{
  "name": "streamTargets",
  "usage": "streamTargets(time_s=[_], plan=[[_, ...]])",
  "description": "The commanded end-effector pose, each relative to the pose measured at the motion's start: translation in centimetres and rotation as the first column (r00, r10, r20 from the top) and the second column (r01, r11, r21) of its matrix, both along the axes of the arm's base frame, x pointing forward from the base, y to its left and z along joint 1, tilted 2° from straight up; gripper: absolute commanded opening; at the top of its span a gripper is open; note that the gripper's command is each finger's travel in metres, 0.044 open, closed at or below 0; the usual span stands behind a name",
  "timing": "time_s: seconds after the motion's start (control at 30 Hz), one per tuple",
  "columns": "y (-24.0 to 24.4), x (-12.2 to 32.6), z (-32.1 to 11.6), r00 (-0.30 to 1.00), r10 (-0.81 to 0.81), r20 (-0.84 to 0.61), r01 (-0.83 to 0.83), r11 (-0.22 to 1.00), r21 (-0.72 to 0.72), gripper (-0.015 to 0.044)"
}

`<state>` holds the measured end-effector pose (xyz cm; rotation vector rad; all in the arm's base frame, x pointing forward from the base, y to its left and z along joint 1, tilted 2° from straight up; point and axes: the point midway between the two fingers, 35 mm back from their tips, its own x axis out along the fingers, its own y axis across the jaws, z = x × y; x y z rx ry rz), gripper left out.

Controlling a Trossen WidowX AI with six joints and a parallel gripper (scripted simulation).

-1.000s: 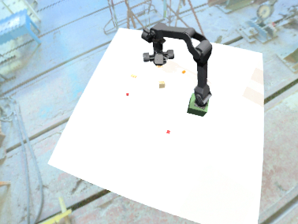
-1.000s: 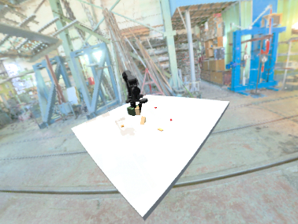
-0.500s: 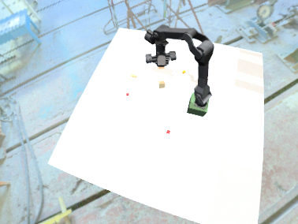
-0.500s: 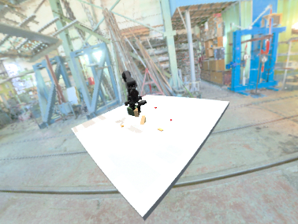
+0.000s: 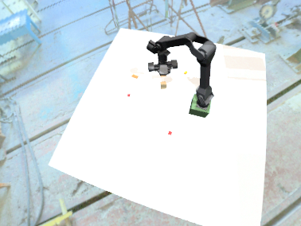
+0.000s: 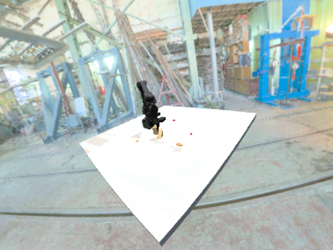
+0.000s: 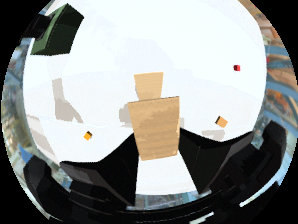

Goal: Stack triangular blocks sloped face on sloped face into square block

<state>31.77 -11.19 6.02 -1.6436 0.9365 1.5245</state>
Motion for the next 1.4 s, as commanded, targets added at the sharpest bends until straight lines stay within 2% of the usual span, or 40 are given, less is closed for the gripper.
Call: streamTargets(time_s=[0.0,0.23,1.37], plan=[[0.4,0.0,-0.8,1.000,-0.004,0.002,0.004,1.000,0.003,0.0000],[1.1,-0.4,-3.1,1.000,-0.003,0.001,0.003,1.000,0.004,0.0000],[1.1,-0.5,-3.0,1.000,-0.020,0.019,0.020,1.000,0.015,0.0000]])
